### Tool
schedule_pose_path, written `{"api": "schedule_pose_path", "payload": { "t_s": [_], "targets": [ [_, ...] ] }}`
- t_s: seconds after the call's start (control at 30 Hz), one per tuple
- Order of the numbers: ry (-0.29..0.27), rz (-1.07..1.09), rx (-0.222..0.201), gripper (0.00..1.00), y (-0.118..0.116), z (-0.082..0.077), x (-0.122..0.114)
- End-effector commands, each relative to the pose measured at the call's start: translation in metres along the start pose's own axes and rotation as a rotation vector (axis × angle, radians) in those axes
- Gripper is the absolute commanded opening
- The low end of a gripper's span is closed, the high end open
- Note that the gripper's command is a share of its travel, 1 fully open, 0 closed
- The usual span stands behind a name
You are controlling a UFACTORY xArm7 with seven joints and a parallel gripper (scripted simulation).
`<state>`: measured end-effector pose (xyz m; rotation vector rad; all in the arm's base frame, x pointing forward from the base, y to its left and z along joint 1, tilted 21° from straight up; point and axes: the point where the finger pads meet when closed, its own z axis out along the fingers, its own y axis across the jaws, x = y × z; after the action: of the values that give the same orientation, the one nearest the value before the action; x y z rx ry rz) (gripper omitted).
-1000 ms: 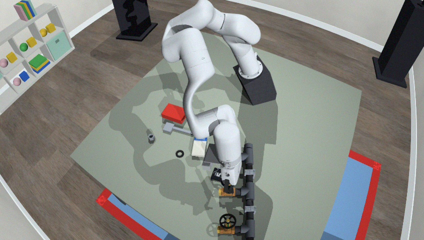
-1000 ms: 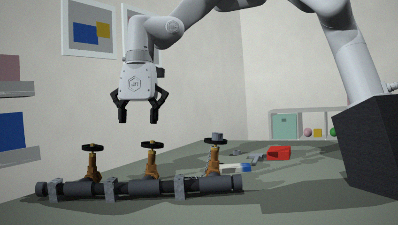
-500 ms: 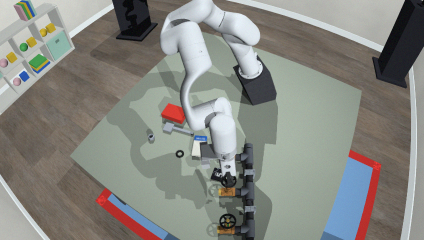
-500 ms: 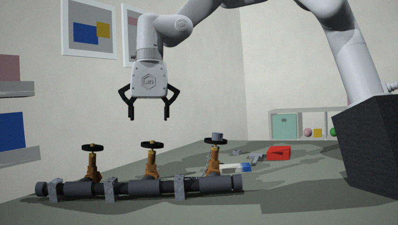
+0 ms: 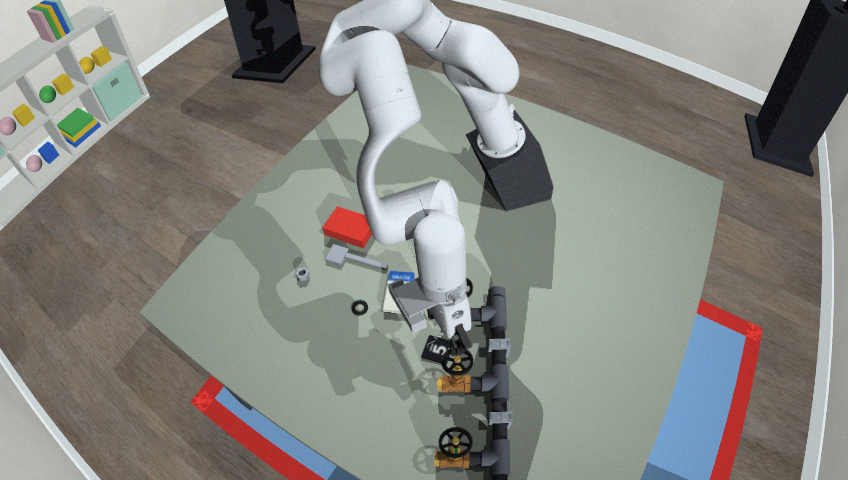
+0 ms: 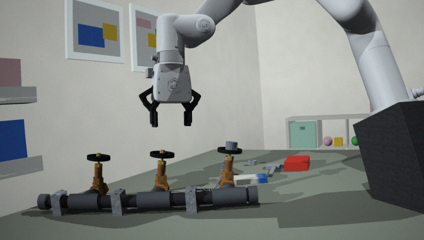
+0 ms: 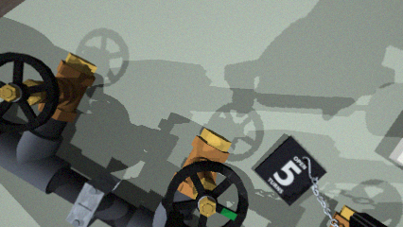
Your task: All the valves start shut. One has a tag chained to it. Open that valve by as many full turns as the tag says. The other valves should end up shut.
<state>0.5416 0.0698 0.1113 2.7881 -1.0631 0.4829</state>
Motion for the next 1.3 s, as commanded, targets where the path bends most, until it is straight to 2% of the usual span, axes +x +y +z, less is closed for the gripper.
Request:
{"api": "schedule_pose_path", "payload": {
  "t_s": [0.0, 0.43, 0.63, 1.27],
  "targets": [
    [-0.002, -0.155, -0.004, 1.0, 0.013, -0.003, -0.001],
    [0.004, -0.488, -0.049, 1.0, 0.046, -0.003, -0.005],
    [0.003, -0.554, -0.059, 1.0, 0.053, -0.003, -0.006],
    [0.002, -0.574, -0.062, 1.0, 0.055, -0.002, -0.007]
  ]
}}
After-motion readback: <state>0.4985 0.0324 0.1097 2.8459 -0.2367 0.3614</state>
